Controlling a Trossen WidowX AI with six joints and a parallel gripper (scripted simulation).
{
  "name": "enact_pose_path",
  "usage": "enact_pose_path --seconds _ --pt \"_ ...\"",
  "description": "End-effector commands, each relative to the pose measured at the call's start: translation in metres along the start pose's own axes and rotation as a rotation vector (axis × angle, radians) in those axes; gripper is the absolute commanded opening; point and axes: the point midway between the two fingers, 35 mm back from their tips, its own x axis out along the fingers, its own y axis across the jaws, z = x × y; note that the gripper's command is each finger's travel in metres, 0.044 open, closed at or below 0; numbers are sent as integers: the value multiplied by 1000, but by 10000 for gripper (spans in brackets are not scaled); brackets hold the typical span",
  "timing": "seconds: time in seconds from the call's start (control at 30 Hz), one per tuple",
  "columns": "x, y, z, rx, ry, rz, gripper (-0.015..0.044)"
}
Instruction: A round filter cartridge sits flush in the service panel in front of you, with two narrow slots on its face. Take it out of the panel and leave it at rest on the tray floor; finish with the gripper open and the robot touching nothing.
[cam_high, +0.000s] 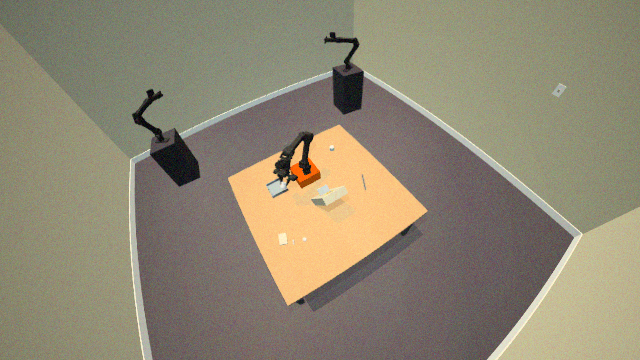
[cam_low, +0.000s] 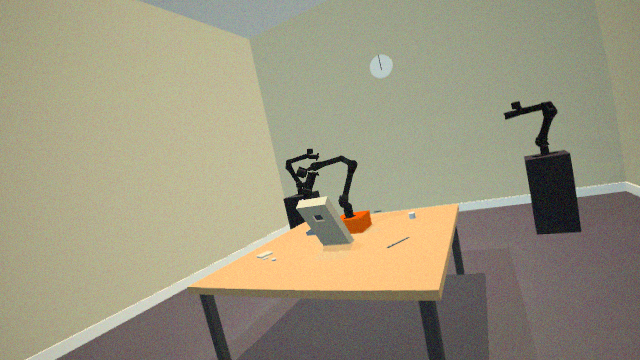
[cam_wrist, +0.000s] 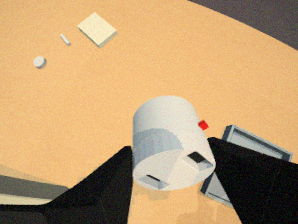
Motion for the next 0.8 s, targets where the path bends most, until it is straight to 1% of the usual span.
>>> enact_pose_path --seconds 0.0,0.17,0.47,0.77 --pt "-1 -15 -1 69 -9 -42 0" --pt "1 -19 -1 83 -9 -50 0" --pt "31 -60 -17 210 -8 -128 0" --pt "55 -102 -44 339 -7 -207 0"
